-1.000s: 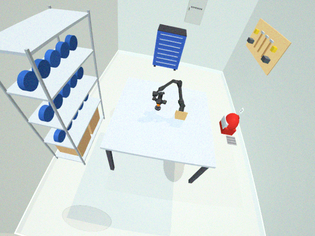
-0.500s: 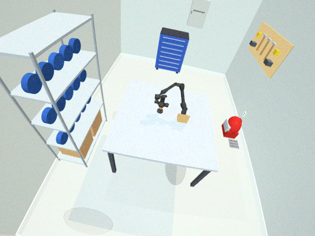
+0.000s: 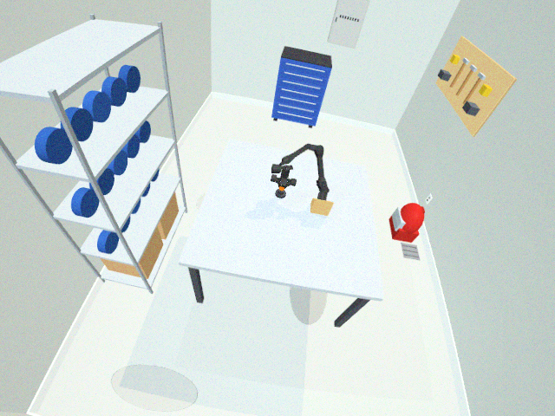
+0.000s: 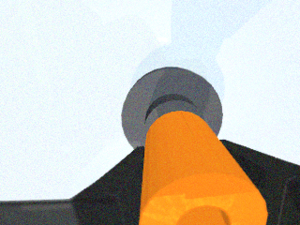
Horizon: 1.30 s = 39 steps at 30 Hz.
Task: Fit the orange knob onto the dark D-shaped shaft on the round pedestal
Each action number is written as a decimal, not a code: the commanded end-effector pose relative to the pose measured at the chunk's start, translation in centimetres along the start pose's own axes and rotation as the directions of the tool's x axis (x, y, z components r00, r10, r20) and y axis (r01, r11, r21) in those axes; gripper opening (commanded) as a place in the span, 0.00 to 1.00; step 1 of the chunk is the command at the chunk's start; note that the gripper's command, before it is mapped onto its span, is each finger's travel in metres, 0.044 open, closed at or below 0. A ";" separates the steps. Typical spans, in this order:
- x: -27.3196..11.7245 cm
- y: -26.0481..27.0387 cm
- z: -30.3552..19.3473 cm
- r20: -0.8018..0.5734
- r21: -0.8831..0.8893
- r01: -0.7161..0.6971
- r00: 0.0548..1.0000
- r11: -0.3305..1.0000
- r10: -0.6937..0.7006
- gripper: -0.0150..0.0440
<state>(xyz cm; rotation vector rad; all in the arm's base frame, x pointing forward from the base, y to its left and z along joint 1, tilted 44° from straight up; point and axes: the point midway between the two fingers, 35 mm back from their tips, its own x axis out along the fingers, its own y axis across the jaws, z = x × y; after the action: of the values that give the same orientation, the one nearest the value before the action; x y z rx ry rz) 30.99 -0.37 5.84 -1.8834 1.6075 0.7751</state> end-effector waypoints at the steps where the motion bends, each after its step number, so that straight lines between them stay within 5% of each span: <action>1: 0.1 0.0 0.0 -0.002 -0.014 0.002 1.000 1.000 -0.002 0.25; 18: -0.2 -0.1 -0.1 -0.001 -0.014 0.002 1.000 1.000 -0.002 0.25; 25: -0.2 -0.1 -0.1 -0.002 -0.211 0.001 1.000 0.977 -0.002 0.25; 39: 0.2 -0.1 0.0 -0.002 -0.221 0.001 1.000 0.975 -0.002 0.25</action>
<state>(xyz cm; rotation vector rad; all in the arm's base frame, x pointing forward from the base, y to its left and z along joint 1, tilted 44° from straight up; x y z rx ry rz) 31.03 -0.47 5.75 -2.0327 1.5761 0.9860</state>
